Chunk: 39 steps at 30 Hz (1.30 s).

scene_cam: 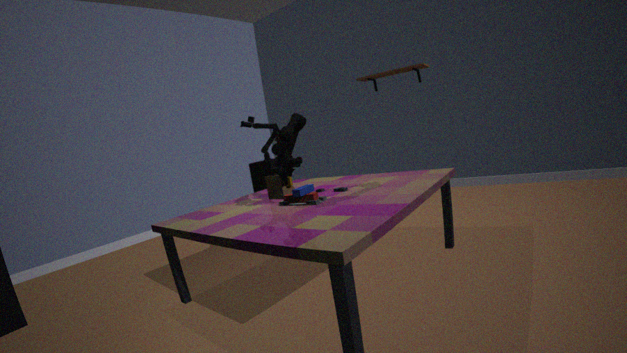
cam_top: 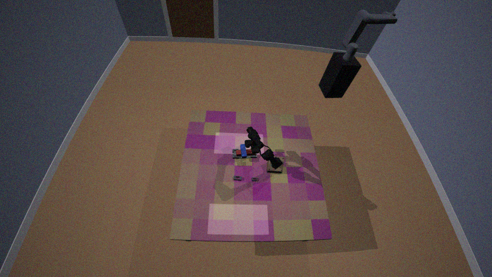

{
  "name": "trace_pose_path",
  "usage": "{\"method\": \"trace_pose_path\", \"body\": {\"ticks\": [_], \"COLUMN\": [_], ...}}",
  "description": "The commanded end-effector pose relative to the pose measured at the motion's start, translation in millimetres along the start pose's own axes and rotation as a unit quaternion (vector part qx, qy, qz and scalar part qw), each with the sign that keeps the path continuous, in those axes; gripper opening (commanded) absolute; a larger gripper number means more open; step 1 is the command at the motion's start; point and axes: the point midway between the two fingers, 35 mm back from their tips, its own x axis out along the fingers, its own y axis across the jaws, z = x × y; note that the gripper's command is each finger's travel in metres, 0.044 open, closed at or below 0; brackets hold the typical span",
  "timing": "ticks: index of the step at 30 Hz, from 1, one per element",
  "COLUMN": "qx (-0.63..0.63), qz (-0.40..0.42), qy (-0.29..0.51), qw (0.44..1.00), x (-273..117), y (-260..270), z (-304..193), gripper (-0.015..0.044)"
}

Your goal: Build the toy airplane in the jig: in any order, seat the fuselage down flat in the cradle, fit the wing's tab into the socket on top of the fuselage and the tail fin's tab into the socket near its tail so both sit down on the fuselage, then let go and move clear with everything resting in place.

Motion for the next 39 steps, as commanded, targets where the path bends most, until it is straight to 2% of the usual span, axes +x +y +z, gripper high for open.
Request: {"method": "trace_pose_path", "body": {"ticks": [1, 21, 39], "qx": [-0.004, -0.004, -0.004], "qz": [-0.004, -0.004, -0.004], "qy": [0.0, 0.0, 0.0], "qw": [1.0, 1.0, 1.0], "x": [-1, -1, 27], "y": [-2, -3, -4], "z": [-1, -2, -1], "gripper": [0.0065, 0.0065, 0.0065]}}
